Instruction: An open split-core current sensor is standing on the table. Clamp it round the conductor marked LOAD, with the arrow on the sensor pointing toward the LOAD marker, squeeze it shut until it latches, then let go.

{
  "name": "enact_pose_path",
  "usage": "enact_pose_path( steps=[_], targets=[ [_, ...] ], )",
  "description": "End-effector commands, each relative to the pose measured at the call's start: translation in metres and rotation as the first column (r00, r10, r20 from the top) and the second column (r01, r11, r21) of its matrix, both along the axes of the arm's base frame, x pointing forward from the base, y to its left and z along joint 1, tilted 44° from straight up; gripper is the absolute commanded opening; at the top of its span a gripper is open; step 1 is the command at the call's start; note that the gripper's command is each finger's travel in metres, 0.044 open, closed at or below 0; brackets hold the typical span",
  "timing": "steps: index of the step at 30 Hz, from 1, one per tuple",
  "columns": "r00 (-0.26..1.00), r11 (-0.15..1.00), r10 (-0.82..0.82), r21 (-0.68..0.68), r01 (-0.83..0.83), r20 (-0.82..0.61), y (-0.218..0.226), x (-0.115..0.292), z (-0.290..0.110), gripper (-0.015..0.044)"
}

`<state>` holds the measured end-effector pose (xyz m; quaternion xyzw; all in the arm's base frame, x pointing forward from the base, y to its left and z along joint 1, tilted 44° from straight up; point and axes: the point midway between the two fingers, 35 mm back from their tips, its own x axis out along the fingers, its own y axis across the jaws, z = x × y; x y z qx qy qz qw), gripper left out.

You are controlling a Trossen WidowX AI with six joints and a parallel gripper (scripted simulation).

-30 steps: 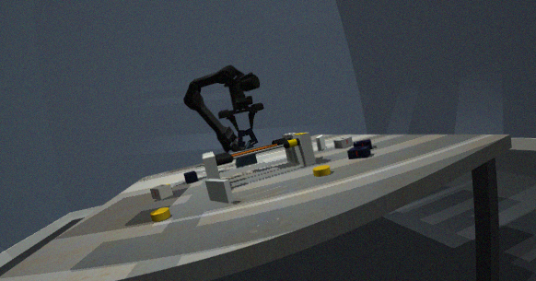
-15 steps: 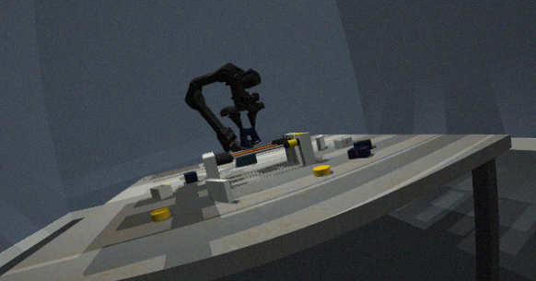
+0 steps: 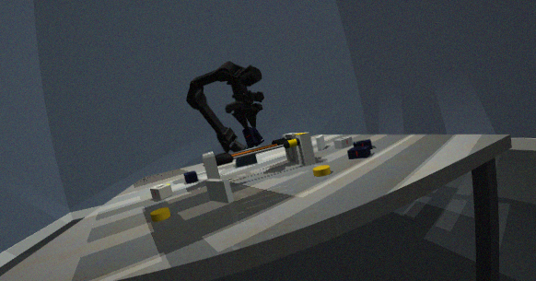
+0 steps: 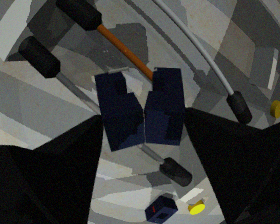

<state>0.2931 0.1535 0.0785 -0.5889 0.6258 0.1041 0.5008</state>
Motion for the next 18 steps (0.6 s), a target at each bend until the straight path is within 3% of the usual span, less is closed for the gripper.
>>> enact_pose_path(
  steps=[1, 18],
  targets=[
    [0.994, 0.995, 0.094, -0.017, -0.095, -0.049, 0.003, 0.012, -0.001, 0.0000],
    [0.844, 0.873, 0.444, -0.066, -0.483, -0.300, 0.007, 0.060, -0.002, 0.0000]
  ],
)
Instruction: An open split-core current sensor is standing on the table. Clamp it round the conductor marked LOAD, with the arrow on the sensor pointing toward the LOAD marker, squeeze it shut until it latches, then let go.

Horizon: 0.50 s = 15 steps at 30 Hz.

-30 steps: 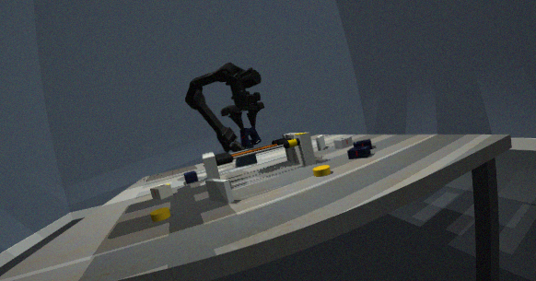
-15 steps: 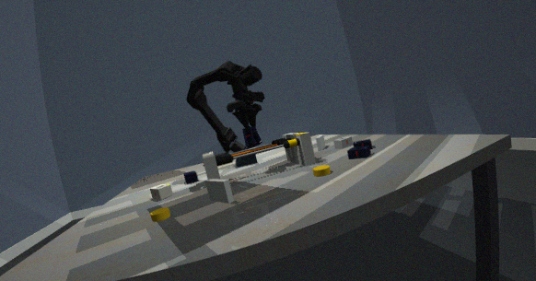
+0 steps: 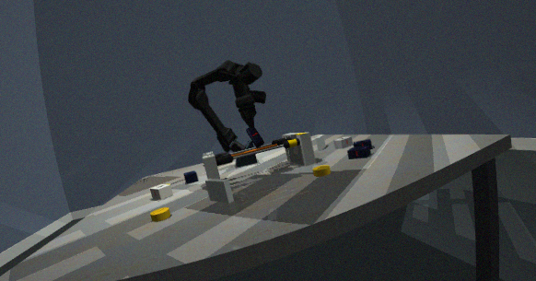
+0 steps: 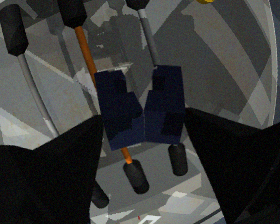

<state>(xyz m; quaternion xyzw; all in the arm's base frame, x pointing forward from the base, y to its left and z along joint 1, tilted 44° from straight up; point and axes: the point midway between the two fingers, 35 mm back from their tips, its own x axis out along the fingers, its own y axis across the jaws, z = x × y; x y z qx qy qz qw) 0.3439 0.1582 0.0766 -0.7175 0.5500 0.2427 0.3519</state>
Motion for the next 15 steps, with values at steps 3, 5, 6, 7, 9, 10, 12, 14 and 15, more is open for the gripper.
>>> enact_pose_path(
  steps=[3, 5, 6, 7, 9, 10, 12, 14, 15],
  targets=[
    [0.988, 0.990, 0.133, -0.045, -0.137, -0.075, 0.002, 0.018, 0.000, 0.0000],
    [0.980, 0.982, 0.172, -0.059, -0.179, -0.101, 0.002, 0.023, 0.000, 0.0000],
    [0.977, 0.980, 0.183, -0.062, -0.190, -0.108, 0.002, 0.024, 0.000, 0.0000],
    [0.976, 0.979, 0.186, -0.063, -0.194, -0.111, 0.002, 0.025, 0.000, 0.0000],
    [0.976, 0.979, 0.186, -0.063, -0.194, -0.111, 0.002, 0.025, -0.001, 0.0000],
    [0.976, 0.979, 0.186, -0.063, -0.194, -0.111, 0.001, 0.025, -0.001, 0.0000],
    [0.976, 0.979, 0.186, -0.063, -0.194, -0.111, 0.000, 0.026, -0.003, 0.0000],
    [0.976, 0.979, 0.186, -0.063, -0.194, -0.111, -0.002, 0.027, -0.005, 0.0000],
    [0.976, 0.979, 0.186, -0.063, -0.194, -0.111, -0.003, 0.028, -0.006, 0.0000]
  ],
)
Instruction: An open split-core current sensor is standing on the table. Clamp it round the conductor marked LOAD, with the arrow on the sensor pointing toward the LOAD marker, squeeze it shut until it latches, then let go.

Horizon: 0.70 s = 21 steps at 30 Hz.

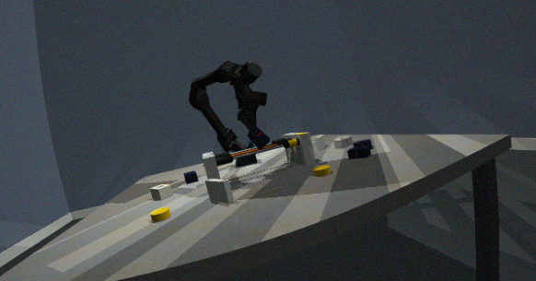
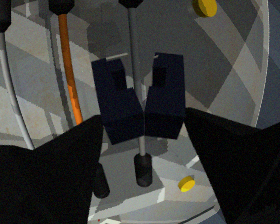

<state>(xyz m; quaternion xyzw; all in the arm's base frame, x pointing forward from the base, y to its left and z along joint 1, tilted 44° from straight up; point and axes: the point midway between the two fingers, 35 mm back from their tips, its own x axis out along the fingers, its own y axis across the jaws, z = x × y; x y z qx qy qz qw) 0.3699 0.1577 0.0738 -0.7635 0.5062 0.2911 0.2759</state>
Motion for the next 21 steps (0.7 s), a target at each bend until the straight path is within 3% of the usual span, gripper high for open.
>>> enact_pose_path(
  steps=[1, 21],
  targets=[
    [1.000, 1.000, 0.007, -0.007, -0.007, -0.004, -0.003, 0.003, -0.005, 0.0000],
    [1.000, 1.000, 0.007, -0.007, -0.007, -0.003, -0.023, 0.013, -0.028, 0.0000]
  ],
)
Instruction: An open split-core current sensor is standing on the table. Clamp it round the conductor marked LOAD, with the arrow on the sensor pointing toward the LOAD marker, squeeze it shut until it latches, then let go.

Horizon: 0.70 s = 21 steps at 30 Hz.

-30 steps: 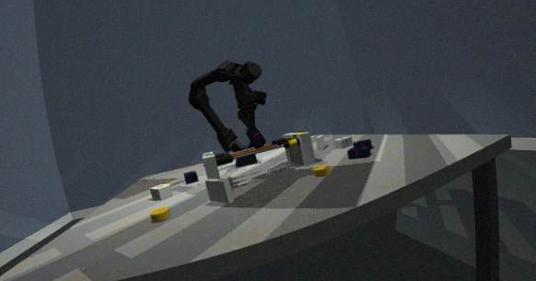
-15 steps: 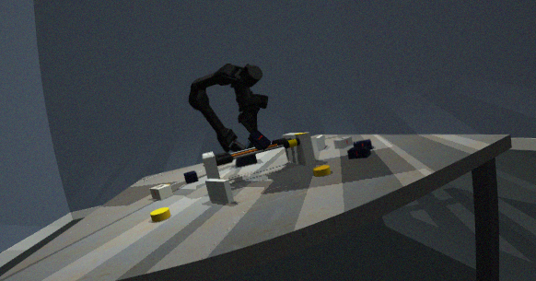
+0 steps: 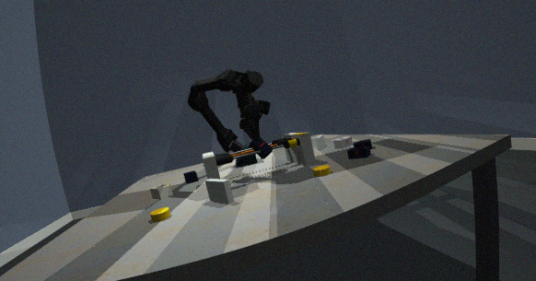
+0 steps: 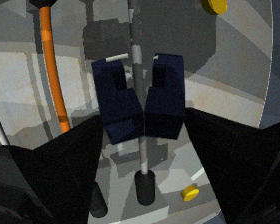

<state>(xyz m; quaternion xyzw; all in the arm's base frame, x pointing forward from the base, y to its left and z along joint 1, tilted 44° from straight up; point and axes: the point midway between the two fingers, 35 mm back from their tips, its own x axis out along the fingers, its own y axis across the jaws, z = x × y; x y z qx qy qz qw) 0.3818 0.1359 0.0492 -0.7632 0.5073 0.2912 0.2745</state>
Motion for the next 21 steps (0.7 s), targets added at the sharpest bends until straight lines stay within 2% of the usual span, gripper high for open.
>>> enact_pose_path(
  steps=[1, 21],
  targets=[
    [1.000, 1.000, 0.008, -0.005, -0.008, 0.000, -0.0027, 0.0019, -0.0044, 0.0000],
    [1.000, 1.000, 0.000, -0.001, 0.000, 0.001, -0.0087, 0.0038, -0.0089, 0.0000]
  ],
)
